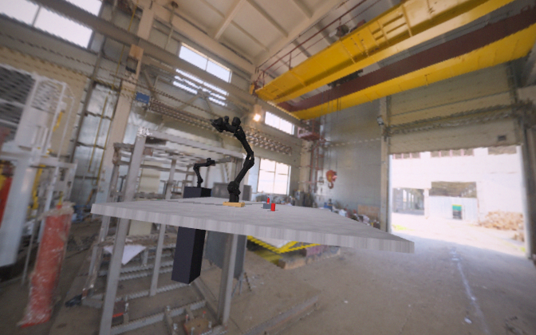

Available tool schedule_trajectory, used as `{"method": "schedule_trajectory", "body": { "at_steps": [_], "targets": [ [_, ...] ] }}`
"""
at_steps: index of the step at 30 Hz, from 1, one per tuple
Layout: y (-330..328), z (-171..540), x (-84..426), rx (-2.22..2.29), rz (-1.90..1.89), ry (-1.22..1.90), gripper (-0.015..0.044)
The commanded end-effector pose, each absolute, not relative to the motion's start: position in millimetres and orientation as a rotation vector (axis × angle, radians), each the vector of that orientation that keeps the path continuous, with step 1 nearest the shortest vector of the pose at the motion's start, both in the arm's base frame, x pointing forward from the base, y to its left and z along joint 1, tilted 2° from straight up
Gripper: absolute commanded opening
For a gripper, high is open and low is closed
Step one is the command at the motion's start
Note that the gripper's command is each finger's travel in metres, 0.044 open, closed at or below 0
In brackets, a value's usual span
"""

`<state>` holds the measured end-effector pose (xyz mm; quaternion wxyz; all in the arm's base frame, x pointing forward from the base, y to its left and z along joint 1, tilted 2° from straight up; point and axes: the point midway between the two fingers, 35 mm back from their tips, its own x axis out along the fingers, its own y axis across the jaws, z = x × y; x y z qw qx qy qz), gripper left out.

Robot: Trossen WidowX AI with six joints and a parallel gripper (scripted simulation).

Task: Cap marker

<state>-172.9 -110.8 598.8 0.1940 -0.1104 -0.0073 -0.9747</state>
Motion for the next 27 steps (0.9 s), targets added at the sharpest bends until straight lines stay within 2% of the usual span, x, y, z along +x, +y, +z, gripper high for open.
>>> {"method": "schedule_trajectory", "body": {
  "at_steps": [1,6,15,21,27],
  "targets": [
    [-113.2,597.8,-172.9,-0.304,-2.726,-0.018,0.0374],
    [-175.8,570.6,-164.4,-0.173,-2.525,0.046,0.0249],
    [-285.8,503.6,-95.5,0.045,-2.096,0.217,0.0249],
    [-331.8,452.5,-20.5,0.158,-1.806,0.352,0.0249],
    [-349.5,395.3,66.7,0.266,-1.525,0.498,0.0249]
  ]
}}
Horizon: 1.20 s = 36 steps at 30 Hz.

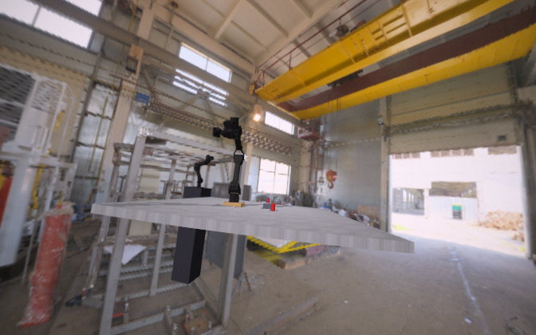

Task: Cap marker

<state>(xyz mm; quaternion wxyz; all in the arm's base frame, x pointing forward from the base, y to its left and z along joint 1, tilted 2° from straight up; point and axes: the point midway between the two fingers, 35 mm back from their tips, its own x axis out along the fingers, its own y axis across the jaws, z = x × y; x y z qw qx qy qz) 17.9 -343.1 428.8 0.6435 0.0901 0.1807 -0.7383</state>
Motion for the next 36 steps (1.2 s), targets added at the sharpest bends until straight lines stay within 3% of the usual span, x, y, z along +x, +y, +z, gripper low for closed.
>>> {"method": "schedule_trajectory", "body": {
  "at_steps": [1,9,19,30,36],
  "targets": [
    [-349.3,385.7,81.5,0.281,-1.48,0.524,0.0249],
    [-317.9,310.5,196.5,0.371,-1.115,0.745,0.0249],
    [-215.5,217.3,299.2,0.439,-0.722,1.074,0.0249],
    [-58.7,127.3,327.1,0.409,-0.406,1.516,0.0249],
    [-42.1,122.4,323.0,0.401,-0.391,1.546,0.0249]
  ]
}}
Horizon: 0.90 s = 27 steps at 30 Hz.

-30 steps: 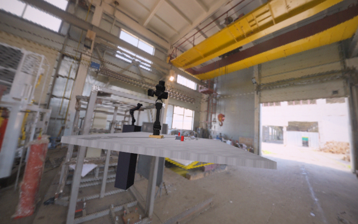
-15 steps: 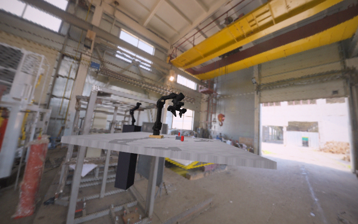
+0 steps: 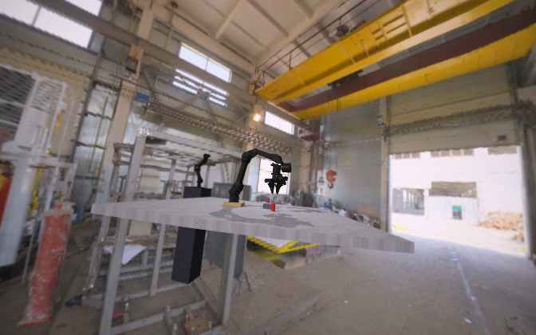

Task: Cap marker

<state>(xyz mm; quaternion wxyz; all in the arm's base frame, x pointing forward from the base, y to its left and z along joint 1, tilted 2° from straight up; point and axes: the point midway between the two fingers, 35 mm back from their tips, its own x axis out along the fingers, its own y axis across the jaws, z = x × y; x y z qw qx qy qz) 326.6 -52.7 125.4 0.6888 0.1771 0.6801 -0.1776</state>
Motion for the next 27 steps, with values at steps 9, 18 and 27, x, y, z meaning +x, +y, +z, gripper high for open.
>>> {"method": "schedule_trajectory", "body": {
  "at_steps": [9,18,27],
  "targets": [
    [-41.4,87.4,322.3,0.401,-0.39,1.546,0.0249],
    [-40.0,72.4,321.1,0.401,-0.39,1.546,0.0249],
    [-39.9,60.3,321.7,0.401,-0.39,1.546,0.0249]
  ]
}}
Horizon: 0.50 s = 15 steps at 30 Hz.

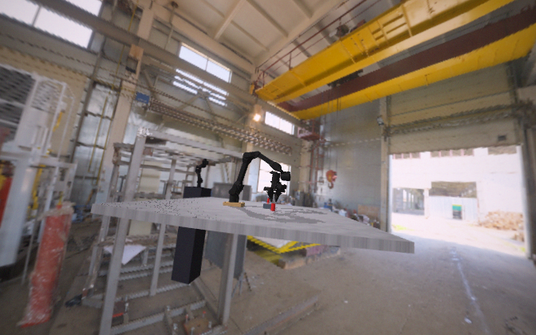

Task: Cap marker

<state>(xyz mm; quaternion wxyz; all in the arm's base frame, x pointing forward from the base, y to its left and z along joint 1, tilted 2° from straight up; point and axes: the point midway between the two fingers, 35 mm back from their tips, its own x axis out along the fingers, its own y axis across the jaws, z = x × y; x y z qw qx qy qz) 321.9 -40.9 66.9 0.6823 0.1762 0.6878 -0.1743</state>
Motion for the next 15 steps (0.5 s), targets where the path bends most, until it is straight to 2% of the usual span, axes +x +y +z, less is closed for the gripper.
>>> {"method": "schedule_trajectory", "body": {
  "at_steps": [1,15],
  "targets": [
    [-39.9,58.6,321.8,0.401,-0.39,1.546,0.0249],
    [-39.5,36.2,321.4,0.401,-0.39,1.546,0.0249]
  ]
}}
